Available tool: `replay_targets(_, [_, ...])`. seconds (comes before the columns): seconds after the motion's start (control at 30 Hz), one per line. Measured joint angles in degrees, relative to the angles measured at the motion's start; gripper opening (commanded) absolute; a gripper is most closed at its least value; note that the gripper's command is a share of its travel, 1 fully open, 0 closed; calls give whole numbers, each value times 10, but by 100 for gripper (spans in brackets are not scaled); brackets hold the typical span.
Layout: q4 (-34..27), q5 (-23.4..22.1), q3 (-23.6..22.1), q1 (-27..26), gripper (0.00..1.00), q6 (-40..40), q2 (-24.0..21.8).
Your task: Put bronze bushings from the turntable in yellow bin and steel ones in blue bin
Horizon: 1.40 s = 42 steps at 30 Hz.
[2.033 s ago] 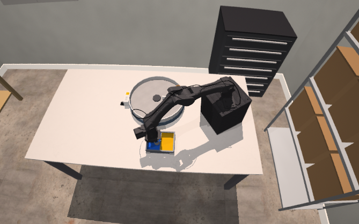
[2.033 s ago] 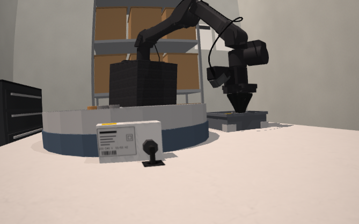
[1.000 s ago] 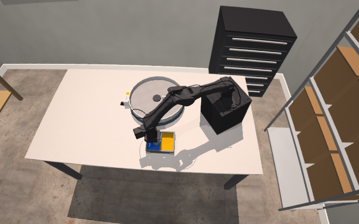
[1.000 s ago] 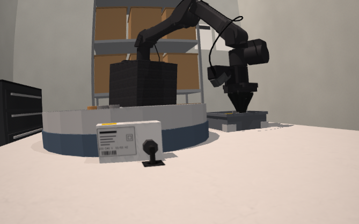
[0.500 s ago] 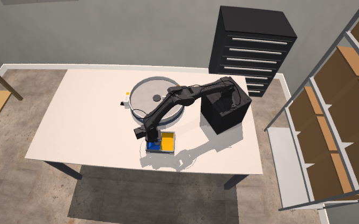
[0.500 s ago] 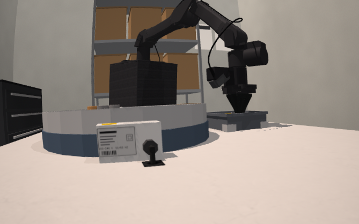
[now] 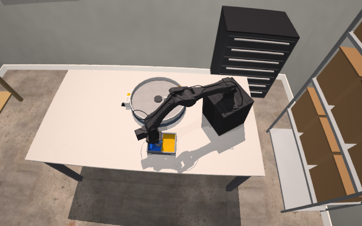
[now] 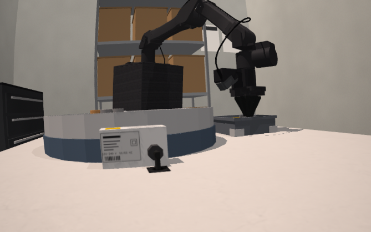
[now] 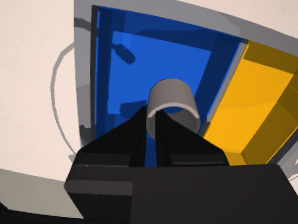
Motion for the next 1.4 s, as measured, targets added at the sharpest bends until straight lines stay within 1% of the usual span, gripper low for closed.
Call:
replay_targets(1.0, [0,0,0,0,0,0,0])
replay_targets(1.4, [0,0,12,0,0,0,10])
